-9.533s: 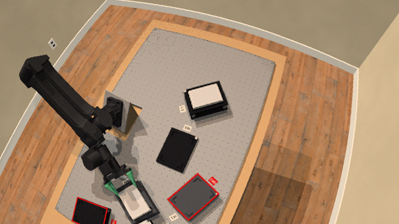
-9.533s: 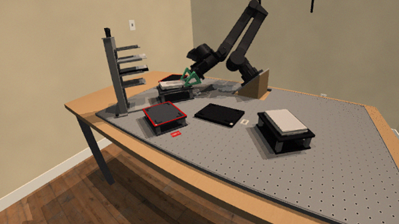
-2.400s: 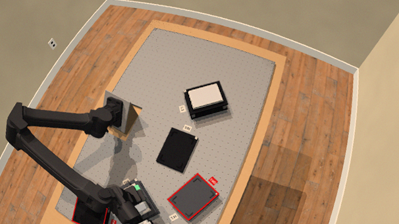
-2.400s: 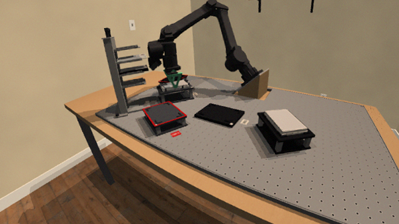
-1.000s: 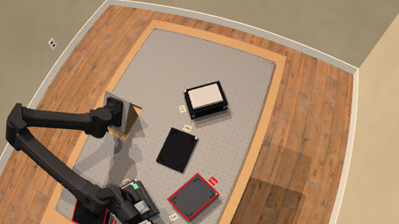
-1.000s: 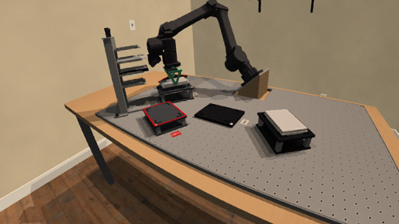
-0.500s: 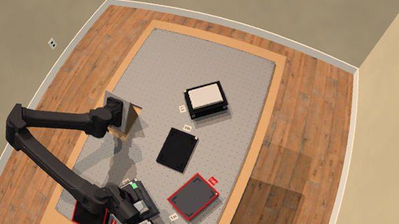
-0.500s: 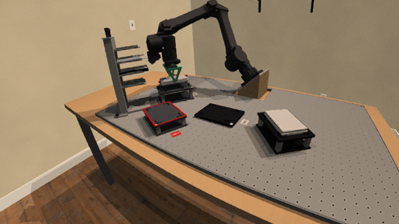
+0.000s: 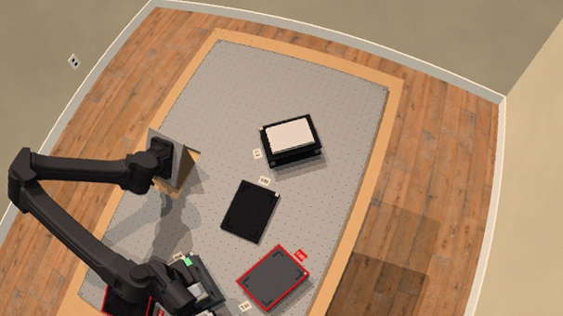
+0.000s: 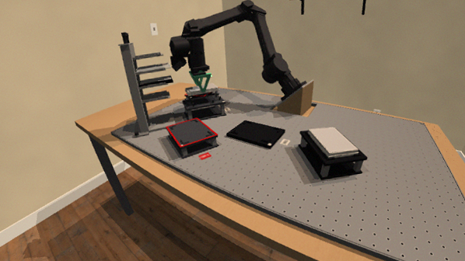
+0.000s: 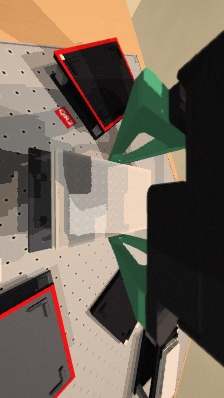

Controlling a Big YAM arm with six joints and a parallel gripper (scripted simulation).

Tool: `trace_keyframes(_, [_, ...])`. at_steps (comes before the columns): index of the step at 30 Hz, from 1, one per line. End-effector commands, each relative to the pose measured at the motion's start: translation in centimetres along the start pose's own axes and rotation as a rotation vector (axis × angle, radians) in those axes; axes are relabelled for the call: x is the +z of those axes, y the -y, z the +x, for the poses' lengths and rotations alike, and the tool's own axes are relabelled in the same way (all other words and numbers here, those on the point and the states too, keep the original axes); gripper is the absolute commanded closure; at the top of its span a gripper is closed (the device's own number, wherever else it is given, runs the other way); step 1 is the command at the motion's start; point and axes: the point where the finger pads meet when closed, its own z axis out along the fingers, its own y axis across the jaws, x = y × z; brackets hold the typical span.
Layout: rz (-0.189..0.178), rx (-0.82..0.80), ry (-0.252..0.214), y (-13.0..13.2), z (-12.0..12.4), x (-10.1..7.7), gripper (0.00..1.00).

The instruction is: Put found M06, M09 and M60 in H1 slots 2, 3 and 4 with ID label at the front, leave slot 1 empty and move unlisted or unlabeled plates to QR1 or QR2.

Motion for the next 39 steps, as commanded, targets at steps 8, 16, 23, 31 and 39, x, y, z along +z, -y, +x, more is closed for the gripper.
trace_keyframes(8, [-0.011, 0.029, 0.043, 0.4, -1.0, -2.6, 0.14])
trace_keyframes(16, [-0.012, 0.028, 0.041, 0.3, -0.9, -3.2, 0.14])
trace_keyframes(23, [-0.016, 0.040, 0.053, 0.6, -1.4, -5.0, 0.14])
trace_keyframes(31, [-0.016, 0.033, 0.045, 0.4, -1.3, -6.9, 0.14])
trace_keyframes(39, [-0.014, 0.023, 0.035, 0.0, -1.3, -8.2, 0.14])
